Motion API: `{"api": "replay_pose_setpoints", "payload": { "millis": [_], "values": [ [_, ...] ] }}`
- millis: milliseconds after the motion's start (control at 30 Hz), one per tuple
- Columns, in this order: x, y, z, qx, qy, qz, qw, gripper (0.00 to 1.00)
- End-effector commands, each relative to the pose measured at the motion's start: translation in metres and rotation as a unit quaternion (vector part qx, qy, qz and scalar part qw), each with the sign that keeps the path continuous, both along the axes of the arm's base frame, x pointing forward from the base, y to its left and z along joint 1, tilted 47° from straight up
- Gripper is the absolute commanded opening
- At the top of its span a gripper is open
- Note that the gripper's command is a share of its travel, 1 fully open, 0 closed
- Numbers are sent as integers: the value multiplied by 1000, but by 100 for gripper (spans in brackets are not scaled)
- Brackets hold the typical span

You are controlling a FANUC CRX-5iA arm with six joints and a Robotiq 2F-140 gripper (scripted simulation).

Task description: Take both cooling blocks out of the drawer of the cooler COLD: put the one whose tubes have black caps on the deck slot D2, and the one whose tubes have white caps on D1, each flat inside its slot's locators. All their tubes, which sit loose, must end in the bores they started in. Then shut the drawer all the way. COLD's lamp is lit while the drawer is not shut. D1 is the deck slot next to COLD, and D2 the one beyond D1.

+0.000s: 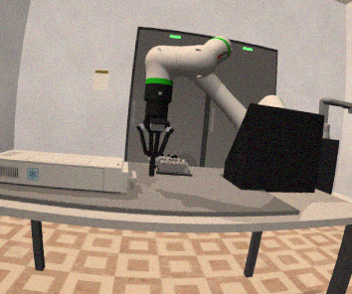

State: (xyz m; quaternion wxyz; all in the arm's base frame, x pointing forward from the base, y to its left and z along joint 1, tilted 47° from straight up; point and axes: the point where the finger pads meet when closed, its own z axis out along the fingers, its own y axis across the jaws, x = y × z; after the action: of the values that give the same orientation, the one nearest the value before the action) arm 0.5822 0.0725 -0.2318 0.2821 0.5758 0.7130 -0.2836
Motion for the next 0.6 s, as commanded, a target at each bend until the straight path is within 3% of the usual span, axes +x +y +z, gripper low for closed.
{"api": "replay_pose_setpoints", "payload": {
  "millis": [0,567],
  "values": [
    [0,3,2,1,-1,1,1000,10],
    [-1,18,16,1,-1,1,1000,10]
  ]
}}
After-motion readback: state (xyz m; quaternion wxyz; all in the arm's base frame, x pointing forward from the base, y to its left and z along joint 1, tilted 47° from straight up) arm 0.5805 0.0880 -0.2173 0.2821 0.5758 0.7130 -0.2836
